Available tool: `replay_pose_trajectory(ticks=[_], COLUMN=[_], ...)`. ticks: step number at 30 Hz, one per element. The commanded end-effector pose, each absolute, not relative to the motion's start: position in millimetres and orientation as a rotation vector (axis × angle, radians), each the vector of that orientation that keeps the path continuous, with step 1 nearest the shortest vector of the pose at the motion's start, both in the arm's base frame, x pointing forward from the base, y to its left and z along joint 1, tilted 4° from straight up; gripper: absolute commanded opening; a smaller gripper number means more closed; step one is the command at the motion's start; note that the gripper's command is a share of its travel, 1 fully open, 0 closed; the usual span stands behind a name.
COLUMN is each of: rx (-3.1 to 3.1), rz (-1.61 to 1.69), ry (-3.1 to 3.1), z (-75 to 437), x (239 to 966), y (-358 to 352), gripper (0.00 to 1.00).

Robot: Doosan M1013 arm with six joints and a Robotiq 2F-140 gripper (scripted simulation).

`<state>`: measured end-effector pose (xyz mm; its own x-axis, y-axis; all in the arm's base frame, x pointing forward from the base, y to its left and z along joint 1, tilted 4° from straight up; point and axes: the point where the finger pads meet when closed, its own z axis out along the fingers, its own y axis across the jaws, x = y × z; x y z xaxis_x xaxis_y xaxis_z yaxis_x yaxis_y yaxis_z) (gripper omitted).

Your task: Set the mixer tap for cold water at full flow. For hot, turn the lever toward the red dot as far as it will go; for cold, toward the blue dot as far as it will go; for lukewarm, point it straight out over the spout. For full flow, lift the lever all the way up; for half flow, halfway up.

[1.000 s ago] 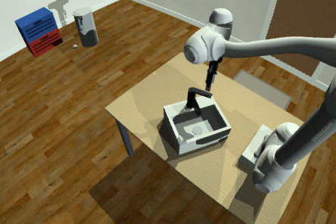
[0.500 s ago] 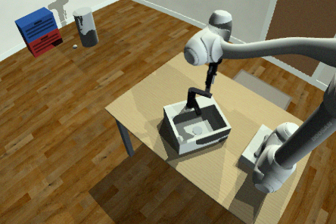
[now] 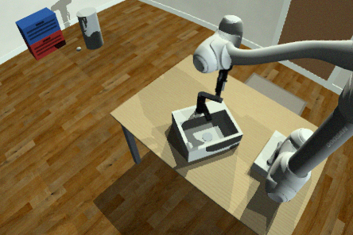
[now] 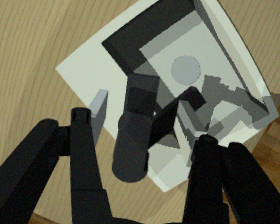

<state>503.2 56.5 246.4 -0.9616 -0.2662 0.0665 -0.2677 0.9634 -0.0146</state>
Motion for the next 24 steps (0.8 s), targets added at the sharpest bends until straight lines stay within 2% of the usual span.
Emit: replay_pose_trajectory(ticks=[1, 24], rx=[0.417, 0.417], rz=[0.033, 0.033], ry=[-3.046, -3.046], z=[236, 222], x=[503, 502], y=[55, 55], gripper=[0.42, 0.42])
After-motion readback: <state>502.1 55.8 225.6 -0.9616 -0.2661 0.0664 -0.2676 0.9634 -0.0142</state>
